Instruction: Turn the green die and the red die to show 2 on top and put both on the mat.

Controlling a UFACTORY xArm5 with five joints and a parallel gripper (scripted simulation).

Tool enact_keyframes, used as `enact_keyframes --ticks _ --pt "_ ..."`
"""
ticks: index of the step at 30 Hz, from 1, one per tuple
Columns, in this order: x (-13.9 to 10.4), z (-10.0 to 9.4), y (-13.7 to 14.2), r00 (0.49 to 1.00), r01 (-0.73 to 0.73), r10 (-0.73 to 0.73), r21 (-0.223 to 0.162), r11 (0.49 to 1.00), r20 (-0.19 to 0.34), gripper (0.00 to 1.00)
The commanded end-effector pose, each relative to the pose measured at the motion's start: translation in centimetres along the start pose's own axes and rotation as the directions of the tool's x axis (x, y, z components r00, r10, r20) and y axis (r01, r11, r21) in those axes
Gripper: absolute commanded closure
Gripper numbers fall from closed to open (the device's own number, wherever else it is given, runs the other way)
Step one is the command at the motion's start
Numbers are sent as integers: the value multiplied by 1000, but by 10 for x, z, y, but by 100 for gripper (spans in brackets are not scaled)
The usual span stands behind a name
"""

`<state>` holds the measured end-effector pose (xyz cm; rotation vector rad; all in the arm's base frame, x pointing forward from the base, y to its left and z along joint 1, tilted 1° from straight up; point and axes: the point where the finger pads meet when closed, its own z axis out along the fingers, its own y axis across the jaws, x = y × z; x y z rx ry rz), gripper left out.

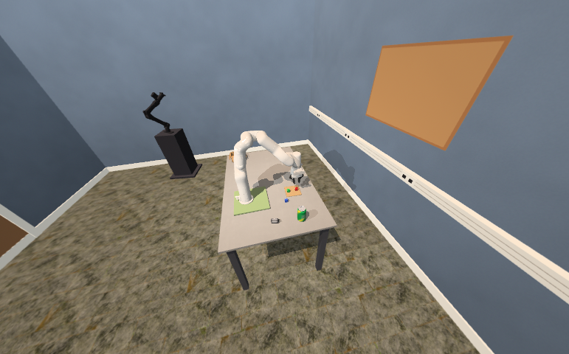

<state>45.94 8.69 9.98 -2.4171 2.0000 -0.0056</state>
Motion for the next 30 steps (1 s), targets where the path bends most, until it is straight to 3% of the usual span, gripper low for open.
enact_keyframes --ticks 1,2,30 --pt "0 -8 -1 1000 0 0 2 1000 0 58" --pt "0 -8 -1 1000 0 0 2 1000 0 0" --pt "0 -15 -1 1000 0 0 2 1000 0 0"
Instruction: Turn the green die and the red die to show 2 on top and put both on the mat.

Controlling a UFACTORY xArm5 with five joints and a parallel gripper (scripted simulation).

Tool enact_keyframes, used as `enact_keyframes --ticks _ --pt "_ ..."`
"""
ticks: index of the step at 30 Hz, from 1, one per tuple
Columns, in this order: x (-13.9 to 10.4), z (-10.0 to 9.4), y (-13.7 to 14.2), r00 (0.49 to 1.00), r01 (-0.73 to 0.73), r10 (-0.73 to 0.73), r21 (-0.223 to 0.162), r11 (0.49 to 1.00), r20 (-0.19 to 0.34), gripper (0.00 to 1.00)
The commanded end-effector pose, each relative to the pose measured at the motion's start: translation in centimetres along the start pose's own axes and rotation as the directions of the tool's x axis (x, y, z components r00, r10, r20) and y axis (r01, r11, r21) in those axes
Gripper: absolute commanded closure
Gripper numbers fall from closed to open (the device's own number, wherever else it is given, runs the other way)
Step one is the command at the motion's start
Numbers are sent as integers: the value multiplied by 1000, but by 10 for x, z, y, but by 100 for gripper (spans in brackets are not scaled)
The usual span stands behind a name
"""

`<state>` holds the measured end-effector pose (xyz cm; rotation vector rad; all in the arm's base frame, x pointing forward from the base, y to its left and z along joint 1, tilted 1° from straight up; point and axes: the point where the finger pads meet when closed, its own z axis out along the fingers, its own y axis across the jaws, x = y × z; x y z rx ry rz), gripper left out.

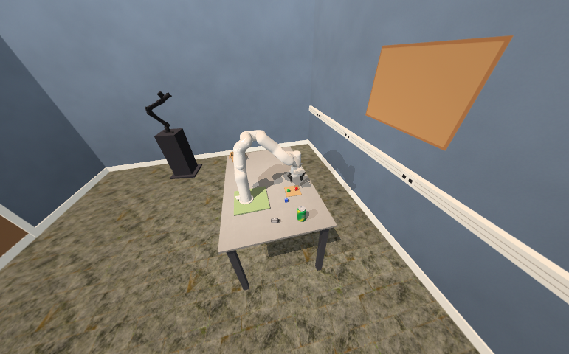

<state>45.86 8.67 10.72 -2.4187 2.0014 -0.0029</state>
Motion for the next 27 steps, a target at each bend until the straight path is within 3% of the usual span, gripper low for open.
enact_keyframes --ticks 1,18,27 --pt "0 -11 -1 1000 0 0 5 1000 0 0" --pt "0 -76 -1 1000 0 0 5 1000 0 0" --pt "0 -83 -1 1000 0 0 5 1000 0 0"
